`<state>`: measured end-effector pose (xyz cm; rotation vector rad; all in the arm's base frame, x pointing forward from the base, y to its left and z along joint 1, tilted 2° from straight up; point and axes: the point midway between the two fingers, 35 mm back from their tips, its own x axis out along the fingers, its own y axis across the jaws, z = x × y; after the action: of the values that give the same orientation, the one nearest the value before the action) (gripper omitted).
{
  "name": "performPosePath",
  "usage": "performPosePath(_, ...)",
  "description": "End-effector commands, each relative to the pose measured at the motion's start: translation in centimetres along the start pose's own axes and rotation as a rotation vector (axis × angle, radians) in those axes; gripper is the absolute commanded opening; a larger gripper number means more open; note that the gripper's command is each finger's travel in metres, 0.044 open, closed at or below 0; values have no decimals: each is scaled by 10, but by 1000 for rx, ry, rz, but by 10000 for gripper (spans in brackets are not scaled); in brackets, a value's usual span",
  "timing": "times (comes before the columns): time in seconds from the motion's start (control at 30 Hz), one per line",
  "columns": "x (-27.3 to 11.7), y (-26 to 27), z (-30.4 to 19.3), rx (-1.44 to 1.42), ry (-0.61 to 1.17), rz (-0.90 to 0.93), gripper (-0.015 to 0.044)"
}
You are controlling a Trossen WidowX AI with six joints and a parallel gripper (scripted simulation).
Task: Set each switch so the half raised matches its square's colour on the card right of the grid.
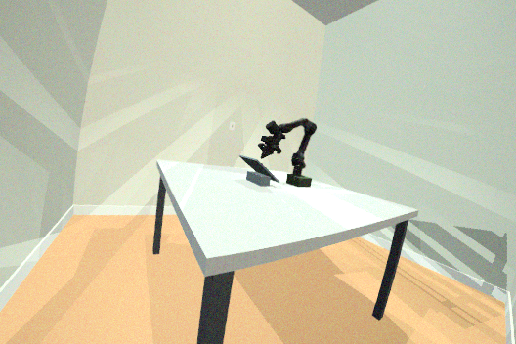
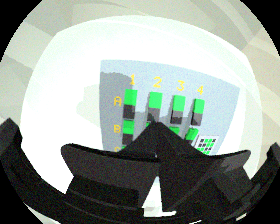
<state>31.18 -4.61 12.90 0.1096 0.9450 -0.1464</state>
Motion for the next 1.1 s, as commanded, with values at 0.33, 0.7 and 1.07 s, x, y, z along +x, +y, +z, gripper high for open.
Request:
performPosePath(0.33,19,0,-2,6,3,-3,0)
performPosePath(0.7,26,0,-3,6,3,-3,0)
performPosePath(1.07,26,0,-3,6,3,-3,0)
